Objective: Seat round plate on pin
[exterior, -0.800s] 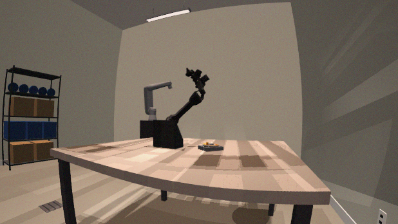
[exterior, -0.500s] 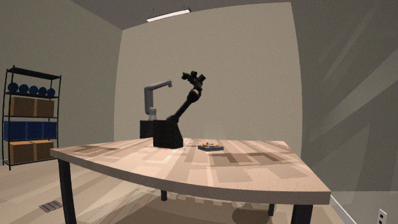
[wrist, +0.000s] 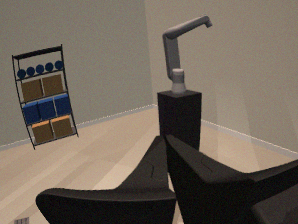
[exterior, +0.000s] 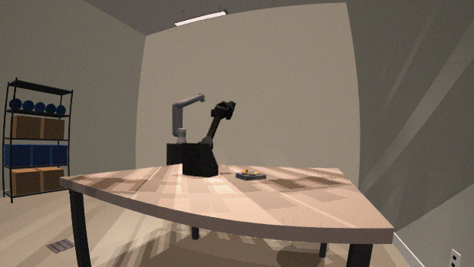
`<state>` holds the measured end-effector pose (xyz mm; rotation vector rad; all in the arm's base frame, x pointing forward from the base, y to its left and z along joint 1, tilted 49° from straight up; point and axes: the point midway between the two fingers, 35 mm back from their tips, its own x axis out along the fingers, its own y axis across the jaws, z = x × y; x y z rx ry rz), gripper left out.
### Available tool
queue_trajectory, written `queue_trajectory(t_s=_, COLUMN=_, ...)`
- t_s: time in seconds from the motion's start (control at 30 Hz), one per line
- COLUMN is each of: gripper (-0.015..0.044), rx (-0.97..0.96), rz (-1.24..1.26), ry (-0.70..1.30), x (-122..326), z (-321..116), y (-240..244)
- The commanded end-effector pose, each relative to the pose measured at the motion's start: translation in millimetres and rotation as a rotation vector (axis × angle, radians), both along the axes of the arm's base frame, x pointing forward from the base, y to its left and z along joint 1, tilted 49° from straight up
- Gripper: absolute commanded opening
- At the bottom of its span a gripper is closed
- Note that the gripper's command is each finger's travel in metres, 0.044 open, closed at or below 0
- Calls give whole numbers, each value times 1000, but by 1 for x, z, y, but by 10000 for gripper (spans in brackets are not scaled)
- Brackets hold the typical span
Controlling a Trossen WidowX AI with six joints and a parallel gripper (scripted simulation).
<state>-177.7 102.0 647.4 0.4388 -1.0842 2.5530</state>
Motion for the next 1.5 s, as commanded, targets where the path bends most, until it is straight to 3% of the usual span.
queue_trajectory(t_s=0.0, gripper=0, rx=-116, rz=-159, ry=-40, x=4, z=-23, y=62)
queue_trajectory(t_s=0.23, gripper=0, rx=-339, rz=-458, ry=-76, x=50, z=-75, y=159)
queue_trajectory(t_s=0.3, gripper=0, rx=-340, rz=-500, ry=-81, x=59, z=-78, y=167)
queue_trajectory(t_s=0.5, gripper=0, rx=-481, rz=-770, ry=-114, x=137, z=-125, y=229)
queue_trajectory(t_s=0.73, gripper=0, rx=-693, rz=-972, ry=-97, x=221, z=-183, y=263)
queue_trajectory(t_s=1.1, gripper=0, rx=-1010, rz=-1216, ry=8, x=356, z=-264, y=257)
queue_trajectory(t_s=1.47, gripper=0, rx=-1402, rz=-1410, ry=177, x=479, z=-379, y=183)
